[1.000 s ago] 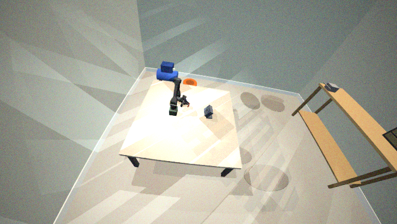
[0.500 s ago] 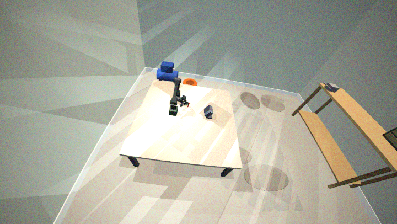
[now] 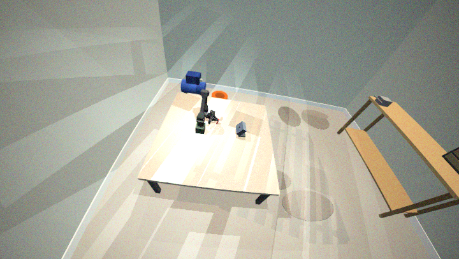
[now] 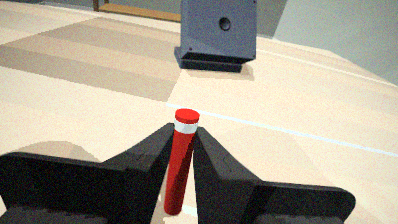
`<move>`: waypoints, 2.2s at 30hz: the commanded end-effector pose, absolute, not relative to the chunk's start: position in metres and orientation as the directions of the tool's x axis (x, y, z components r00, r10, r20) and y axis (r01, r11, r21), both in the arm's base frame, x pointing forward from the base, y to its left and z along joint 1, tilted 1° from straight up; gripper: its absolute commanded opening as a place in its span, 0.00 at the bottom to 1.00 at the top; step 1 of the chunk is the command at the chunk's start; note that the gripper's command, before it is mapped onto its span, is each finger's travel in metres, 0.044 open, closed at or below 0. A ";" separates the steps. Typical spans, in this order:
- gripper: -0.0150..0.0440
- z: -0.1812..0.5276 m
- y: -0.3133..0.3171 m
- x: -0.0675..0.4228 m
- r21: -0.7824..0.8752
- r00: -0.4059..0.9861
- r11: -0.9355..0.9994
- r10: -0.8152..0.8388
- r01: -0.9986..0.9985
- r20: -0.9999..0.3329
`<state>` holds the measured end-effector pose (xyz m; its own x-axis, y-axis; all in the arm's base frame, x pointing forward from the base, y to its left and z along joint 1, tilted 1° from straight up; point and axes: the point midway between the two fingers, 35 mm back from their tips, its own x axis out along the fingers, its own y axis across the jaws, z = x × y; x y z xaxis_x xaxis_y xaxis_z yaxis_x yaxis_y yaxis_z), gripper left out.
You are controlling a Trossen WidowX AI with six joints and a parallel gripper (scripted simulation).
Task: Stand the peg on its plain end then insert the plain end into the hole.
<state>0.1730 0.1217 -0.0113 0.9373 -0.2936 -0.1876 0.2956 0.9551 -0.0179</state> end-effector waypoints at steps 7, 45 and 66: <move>0.34 -0.013 0.122 0.171 -0.020 0.939 0.956 -0.291 0.293 -0.181; 0.47 -0.013 0.123 0.167 -0.030 0.950 0.961 -0.275 0.274 -0.147; 0.47 -0.013 0.123 0.167 -0.030 0.950 0.961 -0.275 0.274 -0.147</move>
<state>0.1672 0.1230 -0.0126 0.9502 -0.2750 -0.1467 0.2737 0.9614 -0.0296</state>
